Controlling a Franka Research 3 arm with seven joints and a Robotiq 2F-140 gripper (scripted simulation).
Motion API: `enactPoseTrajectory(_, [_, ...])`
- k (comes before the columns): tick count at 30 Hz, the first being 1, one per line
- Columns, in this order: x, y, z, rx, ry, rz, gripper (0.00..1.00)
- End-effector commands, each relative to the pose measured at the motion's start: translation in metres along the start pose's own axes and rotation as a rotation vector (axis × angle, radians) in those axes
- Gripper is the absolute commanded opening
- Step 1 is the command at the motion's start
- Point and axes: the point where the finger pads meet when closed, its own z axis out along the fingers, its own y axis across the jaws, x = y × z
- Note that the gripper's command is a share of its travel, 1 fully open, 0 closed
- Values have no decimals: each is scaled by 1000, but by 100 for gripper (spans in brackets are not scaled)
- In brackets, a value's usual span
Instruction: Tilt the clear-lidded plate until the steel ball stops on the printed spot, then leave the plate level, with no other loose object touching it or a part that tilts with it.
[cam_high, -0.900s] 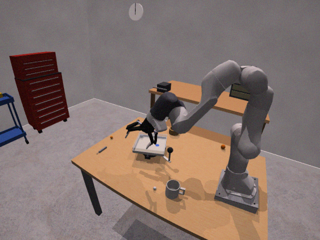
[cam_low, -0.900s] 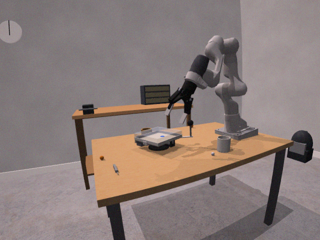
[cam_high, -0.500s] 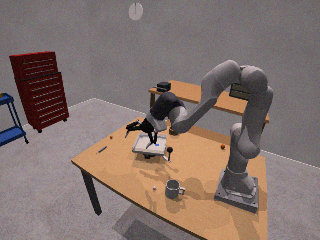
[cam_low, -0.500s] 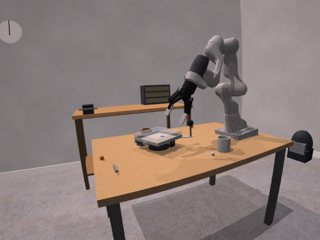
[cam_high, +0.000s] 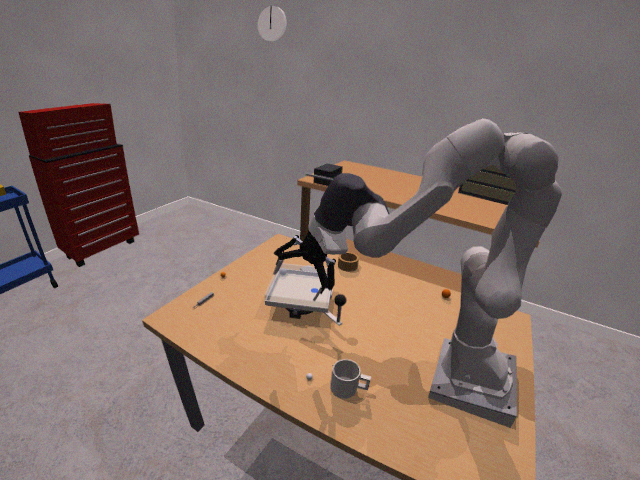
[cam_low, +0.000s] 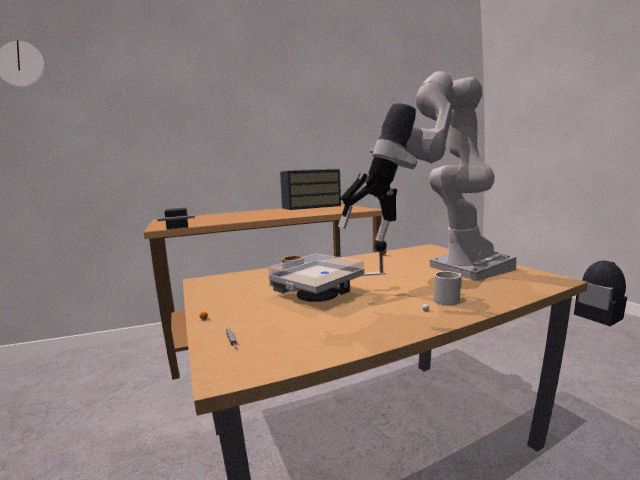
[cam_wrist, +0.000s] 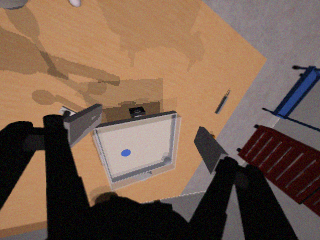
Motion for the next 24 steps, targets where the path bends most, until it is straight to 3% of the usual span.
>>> enactPoseTrajectory(1, [-24, -43, -7, 158, -20, 168, 100])
enactPoseTrajectory(2, [-24, -43, -7, 158, -20, 168, 100])
enactPoseTrajectory(3, [-40, -72, -17, 220, -19, 268, 100])
enactPoseTrajectory(4, [-40, -72, -17, 244, -21, 295, 100])
enactPoseTrajectory(7, [-40, -72, -17, 244, -21, 295, 100])
enactPoseTrajectory(8, [-53, -97, -25, 317, -22, 402, 100])
enactPoseTrajectory(10, [-53, -97, -25, 317, -22, 402, 100])
enactPoseTrajectory(11, [-62, -114, -30, 368, -23, 477, 100])
enactPoseTrajectory(13, [-66, -122, -33, 391, -23, 511, 100])
enactPoseTrajectory(24, [-67, -123, -34, 395, -23, 517, 100])
